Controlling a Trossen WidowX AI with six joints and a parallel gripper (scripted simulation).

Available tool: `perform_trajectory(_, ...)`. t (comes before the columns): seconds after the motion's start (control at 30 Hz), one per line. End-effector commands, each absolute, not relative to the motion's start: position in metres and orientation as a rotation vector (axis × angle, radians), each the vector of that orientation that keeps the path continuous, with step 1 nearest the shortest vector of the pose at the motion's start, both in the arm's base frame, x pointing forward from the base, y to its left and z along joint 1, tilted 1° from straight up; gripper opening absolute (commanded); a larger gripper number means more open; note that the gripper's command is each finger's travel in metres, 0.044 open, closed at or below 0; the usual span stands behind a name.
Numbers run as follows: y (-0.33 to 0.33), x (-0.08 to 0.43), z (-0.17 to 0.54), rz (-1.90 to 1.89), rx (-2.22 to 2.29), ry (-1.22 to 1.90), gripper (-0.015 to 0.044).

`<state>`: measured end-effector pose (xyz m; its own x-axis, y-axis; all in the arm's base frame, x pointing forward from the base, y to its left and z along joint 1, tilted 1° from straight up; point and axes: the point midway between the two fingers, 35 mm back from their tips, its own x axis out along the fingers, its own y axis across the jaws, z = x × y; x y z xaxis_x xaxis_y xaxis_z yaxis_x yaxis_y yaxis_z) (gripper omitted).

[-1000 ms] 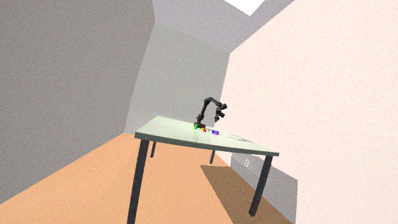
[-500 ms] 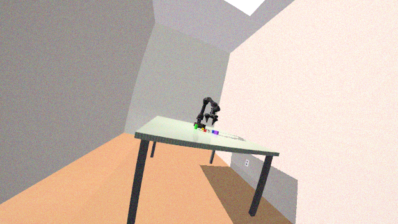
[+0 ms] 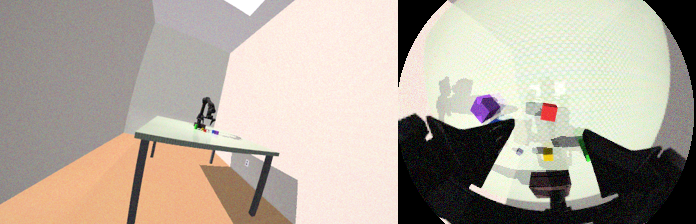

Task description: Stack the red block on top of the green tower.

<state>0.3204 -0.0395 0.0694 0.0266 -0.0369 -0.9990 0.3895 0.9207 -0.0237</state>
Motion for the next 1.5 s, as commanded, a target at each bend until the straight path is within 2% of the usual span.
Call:
perform_trajectory(0.0,-0.038,0.318,0.065,-0.340,0.306,1.518,0.0440)
perform_trajectory(0.2,-0.039,0.319,0.027,-0.340,0.306,1.518,0.0440)
perform_trajectory(1.47,-0.041,0.319,-0.011,-0.340,0.306,1.518,0.0440)
